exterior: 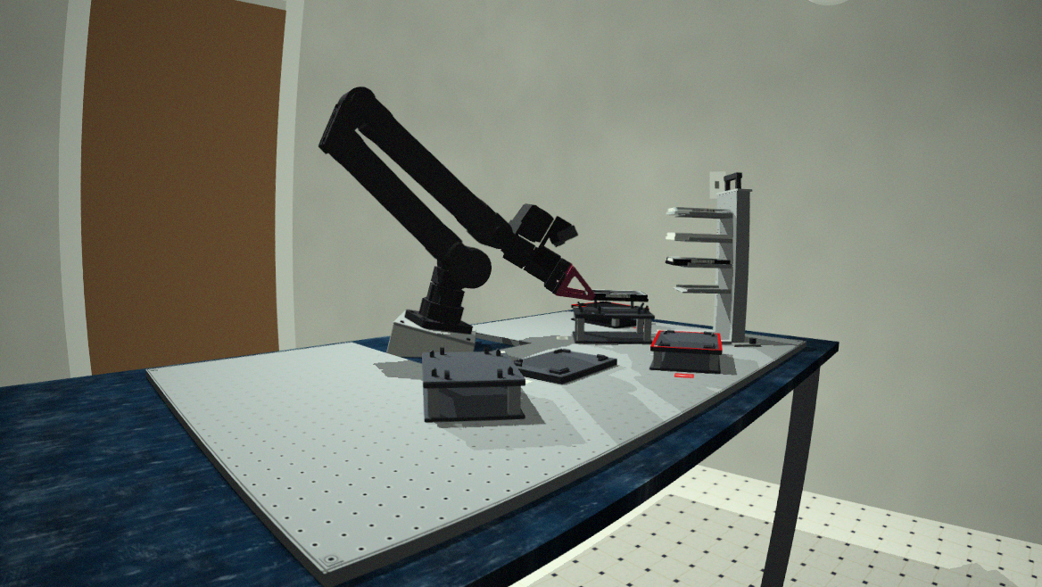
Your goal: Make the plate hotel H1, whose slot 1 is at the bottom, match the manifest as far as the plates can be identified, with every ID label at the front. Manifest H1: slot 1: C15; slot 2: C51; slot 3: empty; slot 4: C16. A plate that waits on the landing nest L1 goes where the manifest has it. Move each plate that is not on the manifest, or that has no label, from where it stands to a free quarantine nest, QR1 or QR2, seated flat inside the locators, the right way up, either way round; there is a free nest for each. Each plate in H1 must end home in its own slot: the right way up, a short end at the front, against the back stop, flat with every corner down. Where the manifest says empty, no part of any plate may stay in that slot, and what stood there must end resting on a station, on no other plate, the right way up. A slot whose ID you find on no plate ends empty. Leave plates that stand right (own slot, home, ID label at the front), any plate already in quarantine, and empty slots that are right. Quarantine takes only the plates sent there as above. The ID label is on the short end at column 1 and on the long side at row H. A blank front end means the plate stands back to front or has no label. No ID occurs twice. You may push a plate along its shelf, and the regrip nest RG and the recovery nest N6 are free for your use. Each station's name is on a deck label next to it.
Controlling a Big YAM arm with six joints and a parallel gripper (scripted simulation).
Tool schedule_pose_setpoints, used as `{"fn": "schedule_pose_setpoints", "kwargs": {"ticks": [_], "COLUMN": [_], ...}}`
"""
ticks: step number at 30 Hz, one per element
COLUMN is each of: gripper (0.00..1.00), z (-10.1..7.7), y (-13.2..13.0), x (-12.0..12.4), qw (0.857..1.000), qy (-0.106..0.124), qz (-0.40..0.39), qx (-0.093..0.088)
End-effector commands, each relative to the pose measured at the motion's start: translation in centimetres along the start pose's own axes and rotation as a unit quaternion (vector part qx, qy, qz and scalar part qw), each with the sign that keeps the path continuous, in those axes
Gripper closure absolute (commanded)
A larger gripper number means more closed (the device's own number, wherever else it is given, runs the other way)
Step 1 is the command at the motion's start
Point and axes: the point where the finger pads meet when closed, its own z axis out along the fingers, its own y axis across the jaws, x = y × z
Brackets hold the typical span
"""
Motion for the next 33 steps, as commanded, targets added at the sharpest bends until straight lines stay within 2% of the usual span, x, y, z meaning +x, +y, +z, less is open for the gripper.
{"fn": "schedule_pose_setpoints", "kwargs": {"ticks": [1,2,5,8,10,12,13,17,19,22,25,27,29,30,33], "gripper": [0.14,0.14,0.14,0.14,0.14,0.14,0.14,0.14,0.14,0.14,0.14,0.14,0.14,0.14,0.14], "z": [0.3,0.4,0.4,0.5,0.5,0.5,0.7,0.6,0.7,0.7,0.9,0.8,0.8,1.1,1.0], "y": [0.2,0.3,-0.1,0.2,0.0,0.0,0.4,0.1,0.2,-0.1,0.2,0.0,0.0,0.5,0.2], "x": [-1.7,-1.9,-0.5,-1.6,-0.5,-0.5,-2.0,-0.3,-1.0,0.2,-0.7,0.3,0.3,-1.5,-0.2], "qw": [1.000,1.000,1.000,1.000,1.000,1.000,1.000,1.000,1.000,1.000,1.000,1.000,1.000,1.000,1.000], "qy": [-0.018,-0.021,-0.011,-0.020,-0.013,-0.013,-0.024,-0.013,-0.019,-0.011,-0.019,-0.012,-0.012,-0.026,-0.017], "qz": [0.014,0.015,0.009,0.014,0.010,0.010,0.016,0.009,0.012,0.007,0.011,0.007,0.007,0.015,0.009], "qx": [0.000,0.000,0.003,0.001,0.002,0.002,0.000,0.001,0.001,0.003,0.001,0.002,0.002,0.000,0.000]}}
